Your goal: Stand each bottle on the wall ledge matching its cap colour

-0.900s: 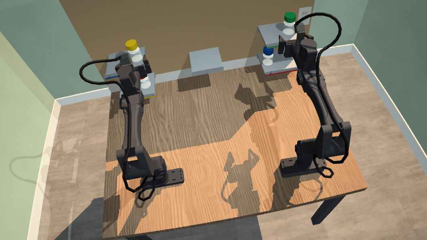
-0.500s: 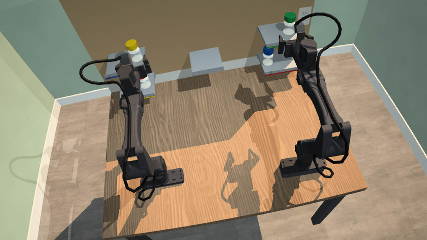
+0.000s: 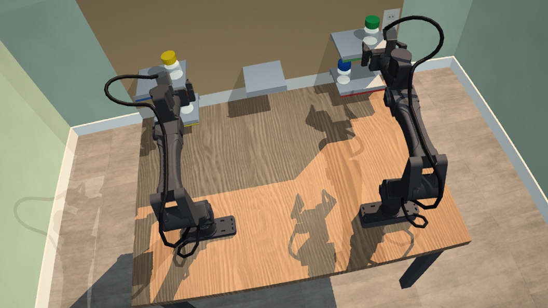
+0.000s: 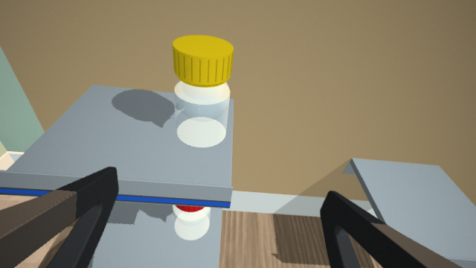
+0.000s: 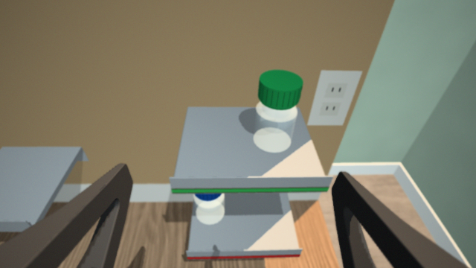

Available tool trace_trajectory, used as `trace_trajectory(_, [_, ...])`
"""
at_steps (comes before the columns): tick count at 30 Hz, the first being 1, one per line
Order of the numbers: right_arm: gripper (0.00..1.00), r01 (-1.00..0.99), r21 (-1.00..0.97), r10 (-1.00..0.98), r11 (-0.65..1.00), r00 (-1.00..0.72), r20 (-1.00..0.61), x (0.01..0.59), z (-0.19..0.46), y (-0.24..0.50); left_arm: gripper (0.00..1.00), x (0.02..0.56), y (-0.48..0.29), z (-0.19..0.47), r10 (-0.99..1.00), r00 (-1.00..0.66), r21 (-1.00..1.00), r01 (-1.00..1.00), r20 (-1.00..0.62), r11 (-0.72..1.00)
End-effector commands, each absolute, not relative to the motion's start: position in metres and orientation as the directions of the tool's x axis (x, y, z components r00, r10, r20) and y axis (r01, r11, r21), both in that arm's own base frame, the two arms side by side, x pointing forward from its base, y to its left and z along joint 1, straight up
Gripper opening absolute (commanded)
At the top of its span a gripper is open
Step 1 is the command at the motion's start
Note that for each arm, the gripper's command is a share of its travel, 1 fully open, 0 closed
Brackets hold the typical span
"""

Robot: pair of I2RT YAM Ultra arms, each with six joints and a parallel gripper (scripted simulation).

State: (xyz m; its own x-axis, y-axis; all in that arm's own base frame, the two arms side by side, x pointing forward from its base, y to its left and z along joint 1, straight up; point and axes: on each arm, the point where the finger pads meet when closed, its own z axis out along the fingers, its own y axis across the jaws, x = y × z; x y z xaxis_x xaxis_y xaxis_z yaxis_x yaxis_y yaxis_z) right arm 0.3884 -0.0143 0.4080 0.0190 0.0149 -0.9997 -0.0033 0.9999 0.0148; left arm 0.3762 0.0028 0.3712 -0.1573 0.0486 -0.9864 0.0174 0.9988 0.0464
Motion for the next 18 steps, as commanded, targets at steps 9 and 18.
trace_trajectory(9, [1.0,0.04,0.047,0.045,0.998,0.057,-0.997,0.409,0.419,-0.06,1.0,0.326,0.025,0.435,0.159,-0.189,0.16,0.007,-0.969,0.987])
trace_trajectory(18, [1.0,0.051,0.045,0.042,0.998,0.051,-0.998,0.407,0.419,-0.062,1.0,0.326,0.031,0.449,0.156,-0.163,0.161,-0.02,-0.974,0.987])
